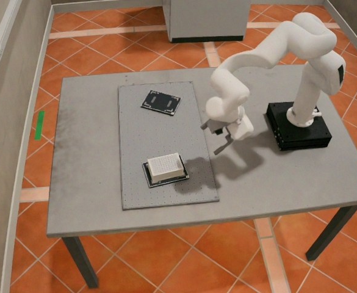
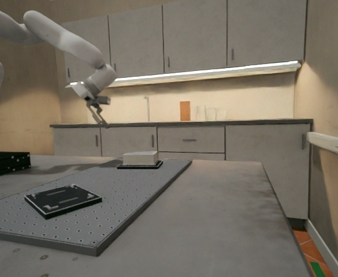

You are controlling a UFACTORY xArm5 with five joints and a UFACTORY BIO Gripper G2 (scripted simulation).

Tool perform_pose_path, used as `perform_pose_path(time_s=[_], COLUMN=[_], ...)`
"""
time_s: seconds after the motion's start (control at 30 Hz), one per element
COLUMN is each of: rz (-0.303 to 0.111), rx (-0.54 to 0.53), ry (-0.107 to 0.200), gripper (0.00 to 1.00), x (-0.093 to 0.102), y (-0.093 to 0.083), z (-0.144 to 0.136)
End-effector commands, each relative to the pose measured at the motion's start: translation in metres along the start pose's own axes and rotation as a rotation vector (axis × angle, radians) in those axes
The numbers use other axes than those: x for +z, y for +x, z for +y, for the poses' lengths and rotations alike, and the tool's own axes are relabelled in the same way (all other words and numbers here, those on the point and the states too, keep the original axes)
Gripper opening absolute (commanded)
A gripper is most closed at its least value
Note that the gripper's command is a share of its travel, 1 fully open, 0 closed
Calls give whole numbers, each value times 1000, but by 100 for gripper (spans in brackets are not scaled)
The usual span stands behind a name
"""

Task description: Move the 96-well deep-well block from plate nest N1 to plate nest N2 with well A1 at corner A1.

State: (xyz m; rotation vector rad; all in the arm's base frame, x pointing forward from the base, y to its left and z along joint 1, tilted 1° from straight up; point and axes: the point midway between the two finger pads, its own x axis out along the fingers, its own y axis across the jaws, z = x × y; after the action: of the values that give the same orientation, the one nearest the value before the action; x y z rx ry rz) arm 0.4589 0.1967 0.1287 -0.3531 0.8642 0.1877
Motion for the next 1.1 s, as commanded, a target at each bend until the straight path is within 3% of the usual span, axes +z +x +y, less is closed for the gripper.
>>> perform_pose_path(time_s=[0.0, 0.07, 0.17, 0.27, 0.47, 0.57, 0.73, 0.83, 1.03, 1.07], rz=[-66, -101, -101, -184, -192, -278, -285, -374, -380, -410], rx=[-2, -4, -4, -11, -12, -23, -24, -39, -41, -47], ry=[53, 79, 79, 134, 138, 188, 191, 235, 237, 250], gripper=[37, 37, 37, 37, 37, 37, 37, 37, 37, 37], x=[12, 18, 25, 33, 43, 51, 60, 67, 76, 78], y=[-2, -3, -4, -6, -9, -13, -17, -22, -28, -30], z=[-13, -21, -30, -42, -56, -69, -84, -97, -113, -117])
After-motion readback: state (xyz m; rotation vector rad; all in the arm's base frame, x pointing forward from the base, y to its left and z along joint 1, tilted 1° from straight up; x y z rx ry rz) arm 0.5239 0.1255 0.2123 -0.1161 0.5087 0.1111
